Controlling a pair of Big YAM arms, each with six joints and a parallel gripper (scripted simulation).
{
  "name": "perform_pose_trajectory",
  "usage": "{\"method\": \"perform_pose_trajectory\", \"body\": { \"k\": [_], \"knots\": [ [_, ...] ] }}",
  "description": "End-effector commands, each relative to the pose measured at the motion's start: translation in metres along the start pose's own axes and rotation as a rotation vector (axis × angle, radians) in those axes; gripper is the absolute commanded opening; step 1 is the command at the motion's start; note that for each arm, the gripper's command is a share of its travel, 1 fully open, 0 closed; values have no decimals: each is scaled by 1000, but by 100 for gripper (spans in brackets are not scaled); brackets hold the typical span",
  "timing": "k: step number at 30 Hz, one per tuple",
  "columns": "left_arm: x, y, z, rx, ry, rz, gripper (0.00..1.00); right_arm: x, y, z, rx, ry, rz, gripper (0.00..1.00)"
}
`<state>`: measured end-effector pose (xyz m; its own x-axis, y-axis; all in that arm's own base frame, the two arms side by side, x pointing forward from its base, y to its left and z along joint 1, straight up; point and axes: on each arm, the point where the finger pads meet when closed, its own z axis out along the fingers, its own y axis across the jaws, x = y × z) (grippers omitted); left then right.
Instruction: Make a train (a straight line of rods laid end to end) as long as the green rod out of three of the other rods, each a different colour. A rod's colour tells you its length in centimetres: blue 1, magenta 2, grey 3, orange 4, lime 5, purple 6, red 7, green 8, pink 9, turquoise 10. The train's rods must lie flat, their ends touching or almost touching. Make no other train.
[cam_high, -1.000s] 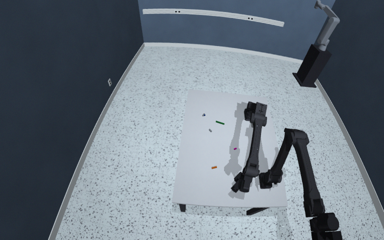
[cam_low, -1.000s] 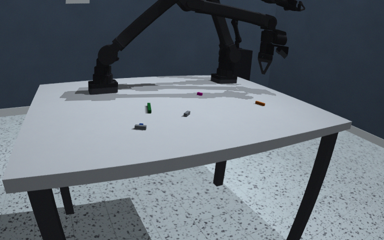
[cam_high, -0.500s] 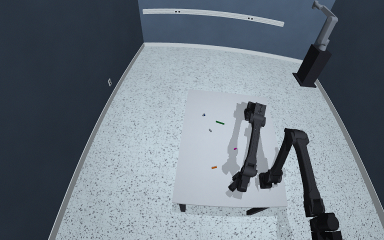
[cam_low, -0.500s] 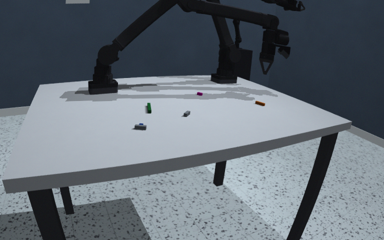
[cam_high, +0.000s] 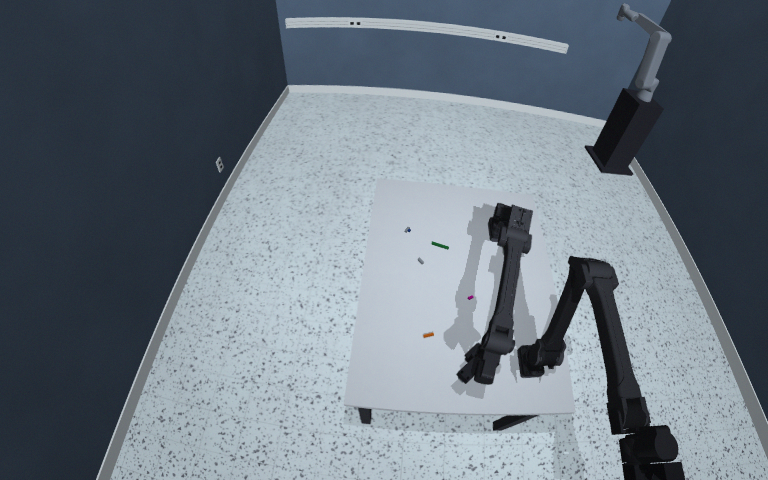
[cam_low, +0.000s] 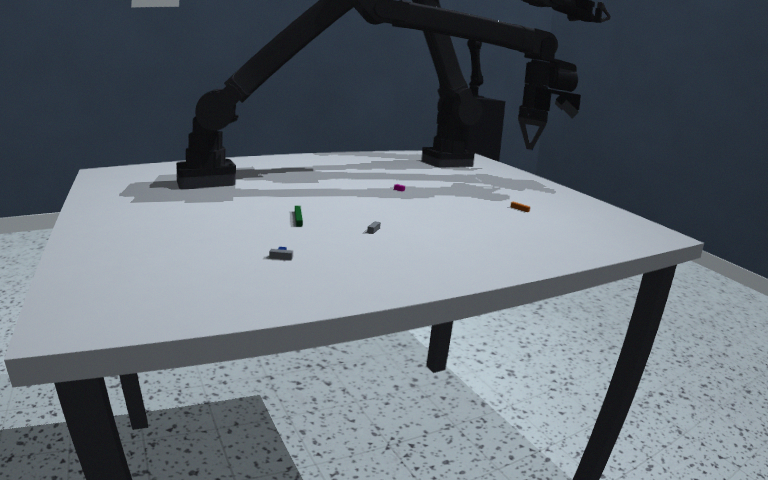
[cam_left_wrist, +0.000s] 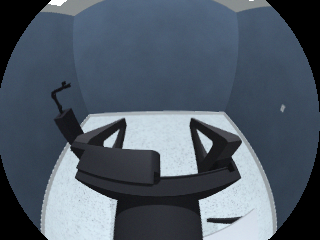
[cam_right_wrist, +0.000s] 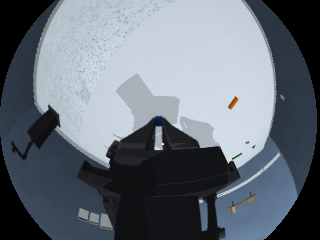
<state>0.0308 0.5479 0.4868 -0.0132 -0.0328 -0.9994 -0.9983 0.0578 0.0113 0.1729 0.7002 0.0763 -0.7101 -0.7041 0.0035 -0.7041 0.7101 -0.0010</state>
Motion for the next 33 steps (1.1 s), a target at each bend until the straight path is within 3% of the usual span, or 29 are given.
{"method": "perform_pose_trajectory", "body": {
  "k": [1, 8, 9, 11, 13, 18, 19, 21, 23, 33],
  "knots": [
    [-14, 5, -4, -11, -33, -11, 100, -2, 5, 19, 2, -1, 2, 4],
    [-14, 5, -4, -11, -33, -11, 100, -2, 5, 39, 2, -1, 2, 4],
    [-14, 5, -4, -11, -33, -11, 100, -17, 14, 19, -31, -54, 2, 4],
    [-14, 5, -4, -11, -33, -11, 100, -5, 6, 32, -14, -27, 2, 4],
    [-14, 5, -4, -11, -33, -11, 100, -2, 5, 62, 2, -1, 2, 4],
    [-14, 5, -4, -11, -33, -11, 100, -3, 5, 80, 2, -1, 2, 4],
    [-14, 5, -4, -11, -33, -11, 100, -10, 10, 72, -13, -25, 2, 4],
    [-14, 5, -4, -11, -33, -11, 100, -5, 7, 79, -5, -13, 2, 4],
    [-14, 5, -4, -11, -33, -11, 100, -16, 13, 45, -38, -65, 2, 4],
    [-14, 5, -4, -11, -33, -11, 100, -16, 13, 48, -35, -60, 2, 4]
  ]
}}
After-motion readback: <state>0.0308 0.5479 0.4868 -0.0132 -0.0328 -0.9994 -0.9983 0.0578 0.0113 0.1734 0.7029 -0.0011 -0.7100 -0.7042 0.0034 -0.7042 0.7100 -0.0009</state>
